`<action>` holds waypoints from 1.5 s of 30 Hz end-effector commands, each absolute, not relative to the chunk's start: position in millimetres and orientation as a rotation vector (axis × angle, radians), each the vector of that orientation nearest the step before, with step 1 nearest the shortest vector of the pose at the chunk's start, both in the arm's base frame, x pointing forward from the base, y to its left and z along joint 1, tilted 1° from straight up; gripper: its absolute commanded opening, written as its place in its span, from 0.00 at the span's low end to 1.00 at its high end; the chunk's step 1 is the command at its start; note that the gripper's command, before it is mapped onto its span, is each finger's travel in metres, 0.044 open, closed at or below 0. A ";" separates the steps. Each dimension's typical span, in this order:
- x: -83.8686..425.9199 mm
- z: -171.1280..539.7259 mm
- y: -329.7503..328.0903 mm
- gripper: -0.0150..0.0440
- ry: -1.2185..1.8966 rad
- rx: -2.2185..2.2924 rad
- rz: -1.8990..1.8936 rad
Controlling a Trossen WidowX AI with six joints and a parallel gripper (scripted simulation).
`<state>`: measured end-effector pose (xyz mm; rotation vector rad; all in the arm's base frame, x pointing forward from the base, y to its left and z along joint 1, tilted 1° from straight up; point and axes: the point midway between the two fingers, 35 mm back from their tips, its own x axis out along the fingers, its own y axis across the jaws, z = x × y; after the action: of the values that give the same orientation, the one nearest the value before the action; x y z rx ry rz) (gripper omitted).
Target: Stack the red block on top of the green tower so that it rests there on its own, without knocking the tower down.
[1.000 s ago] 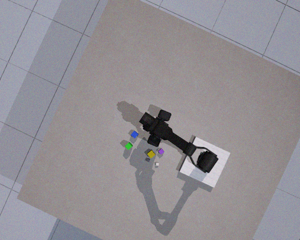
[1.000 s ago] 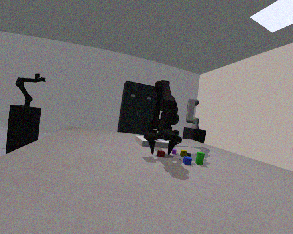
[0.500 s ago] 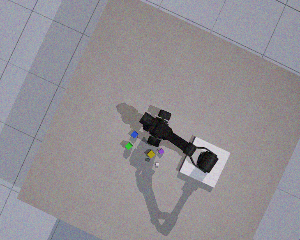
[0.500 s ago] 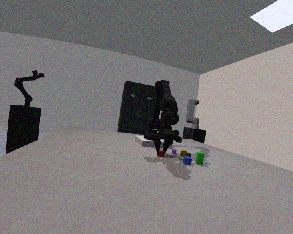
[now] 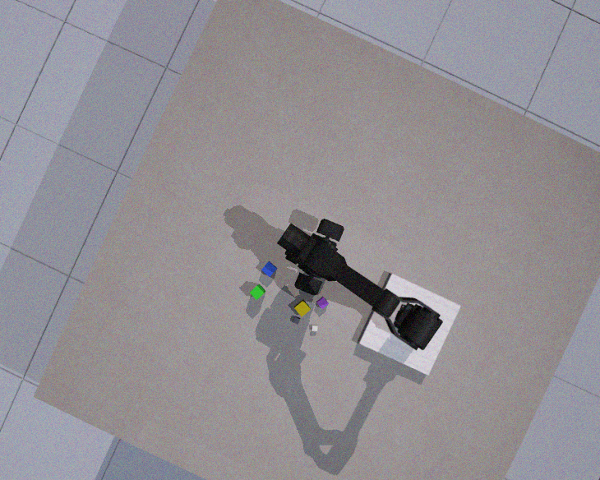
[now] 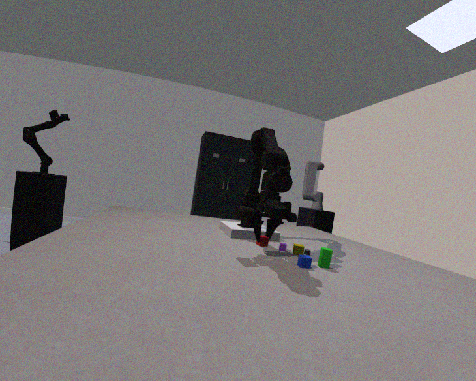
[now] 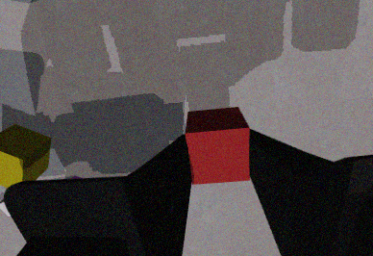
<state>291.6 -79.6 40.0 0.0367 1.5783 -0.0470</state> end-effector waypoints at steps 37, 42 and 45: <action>340.8 133.6 -45.1 0.25 1.557 0.037 -0.049; 358.5 135.6 -26.9 0.25 1.552 0.032 -0.047; 368.3 135.9 -15.8 0.25 1.551 0.033 -0.046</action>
<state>357.7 -27.8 137.6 0.0321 1.5458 -0.0446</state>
